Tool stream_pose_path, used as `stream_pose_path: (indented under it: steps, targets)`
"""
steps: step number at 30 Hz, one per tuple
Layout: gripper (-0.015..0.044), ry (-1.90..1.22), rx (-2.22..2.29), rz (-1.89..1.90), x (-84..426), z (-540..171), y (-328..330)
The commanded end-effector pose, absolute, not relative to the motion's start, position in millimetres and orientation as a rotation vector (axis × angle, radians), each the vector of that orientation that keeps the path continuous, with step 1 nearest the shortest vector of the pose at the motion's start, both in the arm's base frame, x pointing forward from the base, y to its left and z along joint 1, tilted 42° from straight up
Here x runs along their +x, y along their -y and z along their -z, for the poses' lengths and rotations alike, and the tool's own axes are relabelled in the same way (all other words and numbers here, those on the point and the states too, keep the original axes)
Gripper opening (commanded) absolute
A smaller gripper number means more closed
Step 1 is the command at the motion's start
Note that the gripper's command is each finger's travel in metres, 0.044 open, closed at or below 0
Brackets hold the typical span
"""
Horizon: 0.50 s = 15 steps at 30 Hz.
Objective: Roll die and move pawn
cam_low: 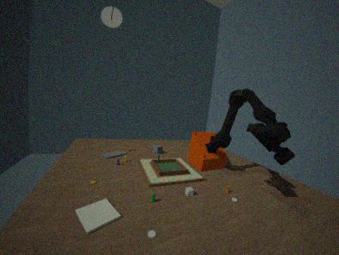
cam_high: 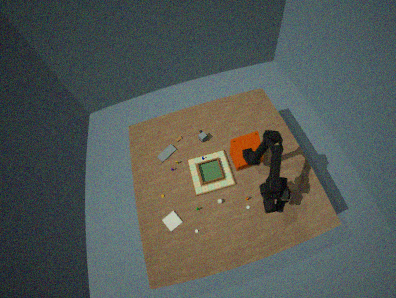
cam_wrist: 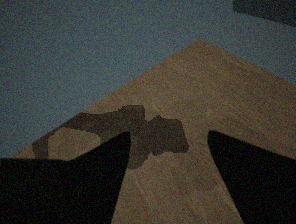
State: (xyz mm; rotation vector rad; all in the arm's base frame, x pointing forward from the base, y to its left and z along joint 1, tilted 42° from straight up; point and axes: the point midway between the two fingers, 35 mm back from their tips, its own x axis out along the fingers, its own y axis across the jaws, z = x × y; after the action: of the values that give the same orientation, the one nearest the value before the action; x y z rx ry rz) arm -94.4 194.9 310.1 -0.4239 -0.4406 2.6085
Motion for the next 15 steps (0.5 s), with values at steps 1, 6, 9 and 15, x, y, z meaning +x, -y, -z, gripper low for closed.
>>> stream_pose_path:
  steps: [1,6,9,15]
  targets:
    - [0.0275,-0.035,-0.405,-2.418,-47,-292,-235]
    - [0.0275,-0.568,-0.277,-2.075,27,-261,-267]
    - [0.0275,-0.815,-0.168,-1.854,70,-243,-274]
    - [0.0275,-1.21,0.107,-1.36,156,-202,-267]
